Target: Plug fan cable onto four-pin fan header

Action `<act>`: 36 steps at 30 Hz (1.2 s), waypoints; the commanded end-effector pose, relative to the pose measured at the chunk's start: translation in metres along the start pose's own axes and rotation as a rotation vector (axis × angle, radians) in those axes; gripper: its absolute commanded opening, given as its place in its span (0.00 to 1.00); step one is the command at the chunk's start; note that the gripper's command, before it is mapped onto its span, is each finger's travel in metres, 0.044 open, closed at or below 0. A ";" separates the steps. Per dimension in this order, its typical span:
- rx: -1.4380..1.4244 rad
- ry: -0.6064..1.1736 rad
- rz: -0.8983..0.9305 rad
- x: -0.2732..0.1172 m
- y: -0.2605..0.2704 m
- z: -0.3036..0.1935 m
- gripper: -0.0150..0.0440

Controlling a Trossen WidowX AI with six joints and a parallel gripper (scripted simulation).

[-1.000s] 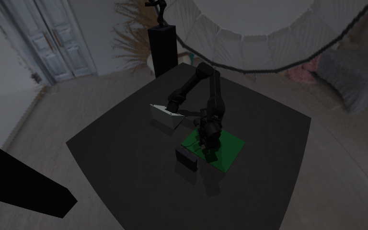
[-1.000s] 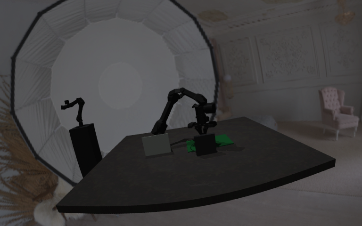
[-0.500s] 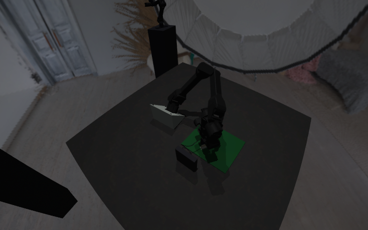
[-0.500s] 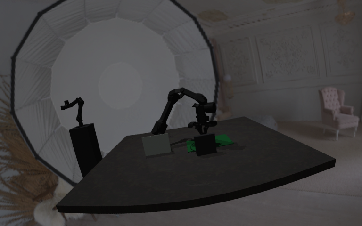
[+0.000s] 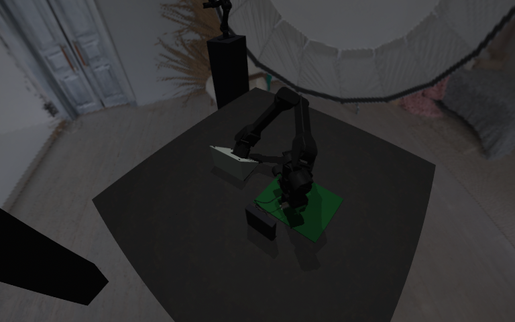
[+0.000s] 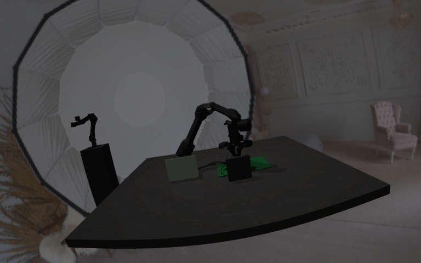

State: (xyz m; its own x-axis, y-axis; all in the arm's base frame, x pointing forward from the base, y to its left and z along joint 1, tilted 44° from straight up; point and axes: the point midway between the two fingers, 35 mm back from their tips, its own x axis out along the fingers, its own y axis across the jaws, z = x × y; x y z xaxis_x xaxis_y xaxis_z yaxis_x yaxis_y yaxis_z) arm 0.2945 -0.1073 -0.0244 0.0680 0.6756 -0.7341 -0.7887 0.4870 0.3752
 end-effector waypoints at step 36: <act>0.006 -0.004 0.001 0.023 0.000 0.001 0.25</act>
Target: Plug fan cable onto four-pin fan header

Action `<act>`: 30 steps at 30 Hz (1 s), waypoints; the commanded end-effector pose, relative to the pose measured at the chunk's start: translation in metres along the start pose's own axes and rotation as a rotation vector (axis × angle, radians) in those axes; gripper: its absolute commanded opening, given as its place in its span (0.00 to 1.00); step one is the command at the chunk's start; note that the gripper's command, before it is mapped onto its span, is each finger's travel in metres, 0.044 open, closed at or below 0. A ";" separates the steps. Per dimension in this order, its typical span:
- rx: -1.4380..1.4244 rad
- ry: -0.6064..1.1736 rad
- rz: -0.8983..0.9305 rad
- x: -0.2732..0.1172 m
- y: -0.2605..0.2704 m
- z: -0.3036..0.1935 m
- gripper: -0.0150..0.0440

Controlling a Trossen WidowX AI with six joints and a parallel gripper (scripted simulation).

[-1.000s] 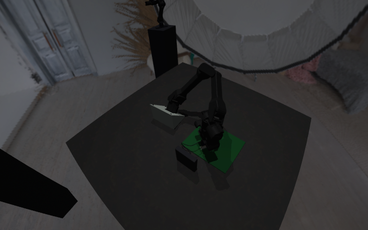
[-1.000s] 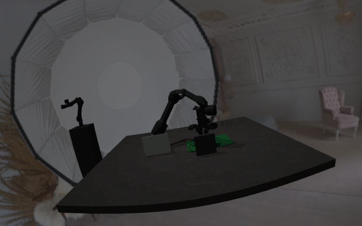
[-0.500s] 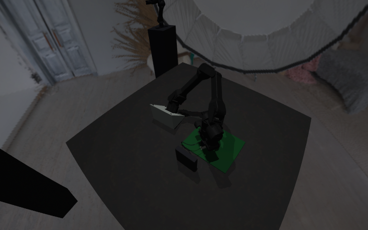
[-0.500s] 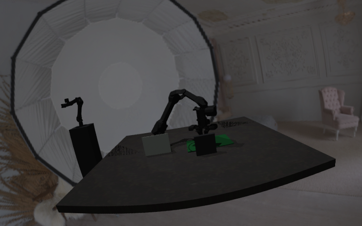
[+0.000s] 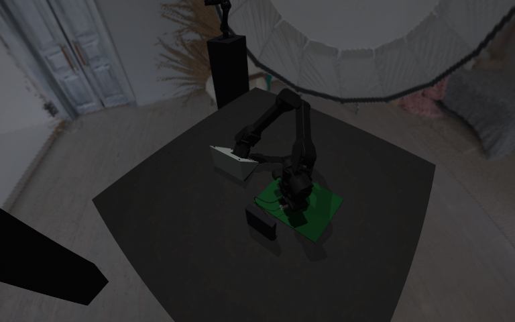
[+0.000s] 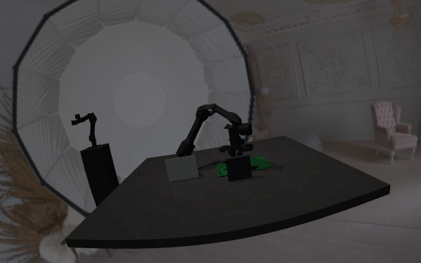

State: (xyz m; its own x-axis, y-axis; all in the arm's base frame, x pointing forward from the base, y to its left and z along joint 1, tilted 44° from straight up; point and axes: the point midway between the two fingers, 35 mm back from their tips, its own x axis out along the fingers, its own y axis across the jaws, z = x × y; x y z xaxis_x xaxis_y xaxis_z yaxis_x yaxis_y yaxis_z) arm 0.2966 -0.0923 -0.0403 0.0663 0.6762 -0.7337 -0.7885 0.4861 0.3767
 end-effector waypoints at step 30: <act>0.007 -0.005 0.000 0.007 0.001 0.000 0.25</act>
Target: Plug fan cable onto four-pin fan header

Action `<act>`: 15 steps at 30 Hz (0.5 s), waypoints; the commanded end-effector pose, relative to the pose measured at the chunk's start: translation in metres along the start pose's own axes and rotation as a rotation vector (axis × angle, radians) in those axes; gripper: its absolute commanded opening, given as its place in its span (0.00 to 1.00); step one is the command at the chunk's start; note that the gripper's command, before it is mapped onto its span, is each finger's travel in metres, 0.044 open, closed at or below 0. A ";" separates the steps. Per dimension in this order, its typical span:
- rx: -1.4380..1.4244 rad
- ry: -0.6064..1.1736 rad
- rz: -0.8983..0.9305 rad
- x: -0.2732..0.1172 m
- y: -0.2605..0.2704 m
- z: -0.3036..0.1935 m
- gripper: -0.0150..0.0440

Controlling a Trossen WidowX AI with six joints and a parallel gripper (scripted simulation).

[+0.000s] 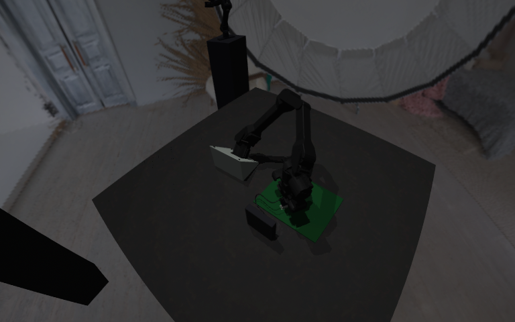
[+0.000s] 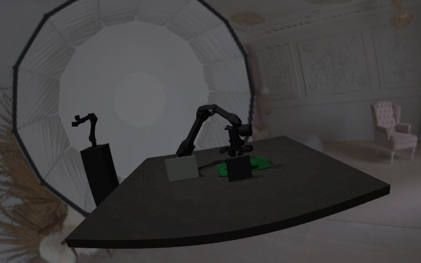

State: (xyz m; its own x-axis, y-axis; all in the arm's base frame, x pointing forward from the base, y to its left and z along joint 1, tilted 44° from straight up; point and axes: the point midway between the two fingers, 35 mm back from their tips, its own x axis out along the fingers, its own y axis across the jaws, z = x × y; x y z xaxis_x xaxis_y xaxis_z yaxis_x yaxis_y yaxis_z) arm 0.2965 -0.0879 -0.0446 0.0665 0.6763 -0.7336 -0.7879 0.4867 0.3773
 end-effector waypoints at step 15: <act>0.006 -0.005 0.000 0.012 0.000 0.001 0.25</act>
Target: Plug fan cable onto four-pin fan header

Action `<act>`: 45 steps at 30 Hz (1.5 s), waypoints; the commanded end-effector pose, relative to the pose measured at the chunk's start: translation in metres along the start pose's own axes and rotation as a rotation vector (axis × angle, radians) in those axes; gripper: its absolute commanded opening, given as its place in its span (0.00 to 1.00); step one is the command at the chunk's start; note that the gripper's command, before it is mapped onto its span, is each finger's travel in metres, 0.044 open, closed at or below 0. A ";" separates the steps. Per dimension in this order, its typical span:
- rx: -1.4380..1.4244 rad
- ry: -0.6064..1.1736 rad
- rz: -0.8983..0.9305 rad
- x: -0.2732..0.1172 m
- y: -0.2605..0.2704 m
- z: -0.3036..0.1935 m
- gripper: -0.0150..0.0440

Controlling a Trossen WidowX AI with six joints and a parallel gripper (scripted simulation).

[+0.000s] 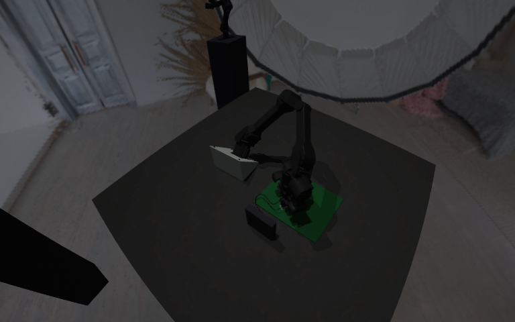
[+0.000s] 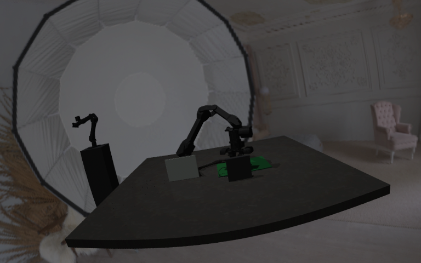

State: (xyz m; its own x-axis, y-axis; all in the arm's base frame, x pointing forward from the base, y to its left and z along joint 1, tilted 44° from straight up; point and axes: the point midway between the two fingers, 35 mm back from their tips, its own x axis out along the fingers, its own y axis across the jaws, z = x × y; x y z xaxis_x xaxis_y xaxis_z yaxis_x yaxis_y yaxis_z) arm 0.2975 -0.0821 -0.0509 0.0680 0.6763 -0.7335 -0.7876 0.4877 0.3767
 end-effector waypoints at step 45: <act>0.005 -0.007 0.002 -0.050 0.016 0.119 0.69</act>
State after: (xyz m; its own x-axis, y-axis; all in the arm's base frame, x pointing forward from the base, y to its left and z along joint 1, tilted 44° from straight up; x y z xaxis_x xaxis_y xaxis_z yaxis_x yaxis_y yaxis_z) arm 0.3526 -0.0454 0.0548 0.0704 0.6759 -0.7336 -0.8038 0.4740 0.3596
